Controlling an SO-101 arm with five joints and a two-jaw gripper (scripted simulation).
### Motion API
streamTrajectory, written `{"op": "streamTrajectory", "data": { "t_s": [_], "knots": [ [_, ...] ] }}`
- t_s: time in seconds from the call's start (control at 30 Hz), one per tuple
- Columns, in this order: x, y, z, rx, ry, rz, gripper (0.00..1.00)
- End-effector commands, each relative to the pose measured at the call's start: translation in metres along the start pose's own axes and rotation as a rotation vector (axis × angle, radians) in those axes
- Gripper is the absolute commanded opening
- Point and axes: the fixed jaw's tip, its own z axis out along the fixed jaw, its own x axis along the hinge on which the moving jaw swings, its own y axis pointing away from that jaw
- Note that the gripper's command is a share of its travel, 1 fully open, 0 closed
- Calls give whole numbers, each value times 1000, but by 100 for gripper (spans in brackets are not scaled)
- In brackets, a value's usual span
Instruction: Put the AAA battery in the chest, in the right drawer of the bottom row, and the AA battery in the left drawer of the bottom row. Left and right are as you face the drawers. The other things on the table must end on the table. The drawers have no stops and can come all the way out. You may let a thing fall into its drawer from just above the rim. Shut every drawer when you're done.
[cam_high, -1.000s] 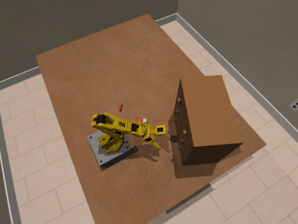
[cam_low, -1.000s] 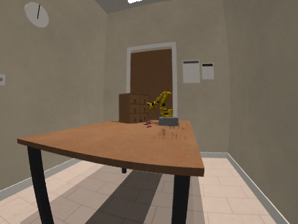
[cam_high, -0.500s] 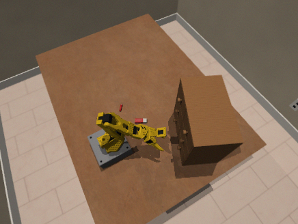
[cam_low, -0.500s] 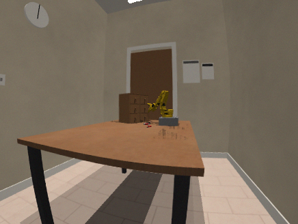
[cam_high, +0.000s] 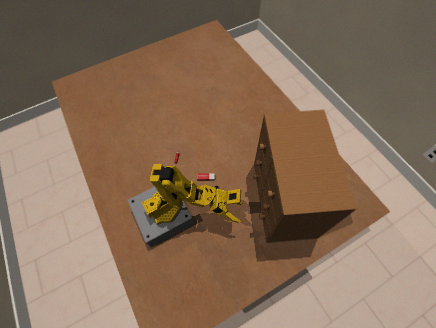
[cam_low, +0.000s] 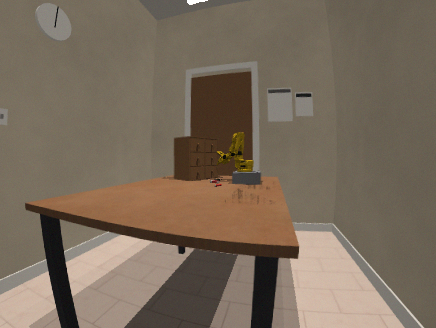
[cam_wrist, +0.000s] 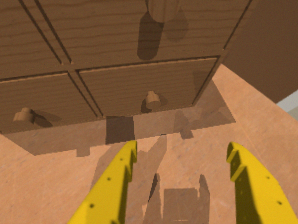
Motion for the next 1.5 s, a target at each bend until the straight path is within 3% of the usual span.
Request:
{"op": "streamTrajectory", "data": {
  "t_s": [0.0, 0.3, 1.47],
  "knots": [
    [0, -4, -1, 15, -41, 21, 32],
    [-1, -9, -4, 37, -125, 37, 29],
    [-1, -10, -4, 37, -125, 37, 21]
  ]
}}
